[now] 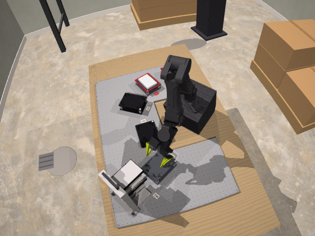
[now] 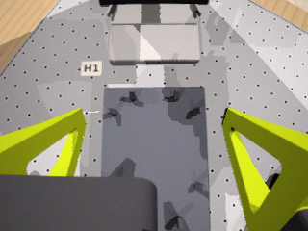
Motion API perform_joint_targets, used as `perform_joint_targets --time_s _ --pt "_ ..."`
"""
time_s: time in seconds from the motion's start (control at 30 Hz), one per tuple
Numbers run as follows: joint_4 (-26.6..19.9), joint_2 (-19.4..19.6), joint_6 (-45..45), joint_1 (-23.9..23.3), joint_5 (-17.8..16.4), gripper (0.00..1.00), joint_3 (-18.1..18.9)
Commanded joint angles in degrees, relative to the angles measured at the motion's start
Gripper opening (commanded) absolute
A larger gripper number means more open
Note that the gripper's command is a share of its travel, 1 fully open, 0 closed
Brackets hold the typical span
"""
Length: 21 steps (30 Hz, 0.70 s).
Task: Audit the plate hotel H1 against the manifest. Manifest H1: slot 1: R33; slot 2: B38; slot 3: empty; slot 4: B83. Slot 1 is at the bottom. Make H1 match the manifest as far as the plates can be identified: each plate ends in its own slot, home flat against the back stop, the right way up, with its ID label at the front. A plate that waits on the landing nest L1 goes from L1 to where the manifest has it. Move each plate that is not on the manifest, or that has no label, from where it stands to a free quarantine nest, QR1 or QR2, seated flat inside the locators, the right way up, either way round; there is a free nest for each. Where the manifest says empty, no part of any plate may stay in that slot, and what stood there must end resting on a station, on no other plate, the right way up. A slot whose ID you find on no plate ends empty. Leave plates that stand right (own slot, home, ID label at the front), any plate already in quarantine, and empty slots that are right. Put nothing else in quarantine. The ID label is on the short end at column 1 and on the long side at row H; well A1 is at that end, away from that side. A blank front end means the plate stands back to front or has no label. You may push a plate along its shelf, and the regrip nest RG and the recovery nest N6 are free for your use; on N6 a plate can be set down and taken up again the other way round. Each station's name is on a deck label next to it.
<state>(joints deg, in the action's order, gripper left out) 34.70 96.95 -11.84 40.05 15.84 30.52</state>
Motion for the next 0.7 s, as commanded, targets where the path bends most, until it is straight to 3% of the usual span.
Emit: perform_joint_targets --time_s 0.0,0.67 --pt "-1.5 1.0 0.4 -0.7 -0.5 1.0 2.0" --pt "-3.9 3.8 1.3 -2.3 -1.8 1.0 7.4"
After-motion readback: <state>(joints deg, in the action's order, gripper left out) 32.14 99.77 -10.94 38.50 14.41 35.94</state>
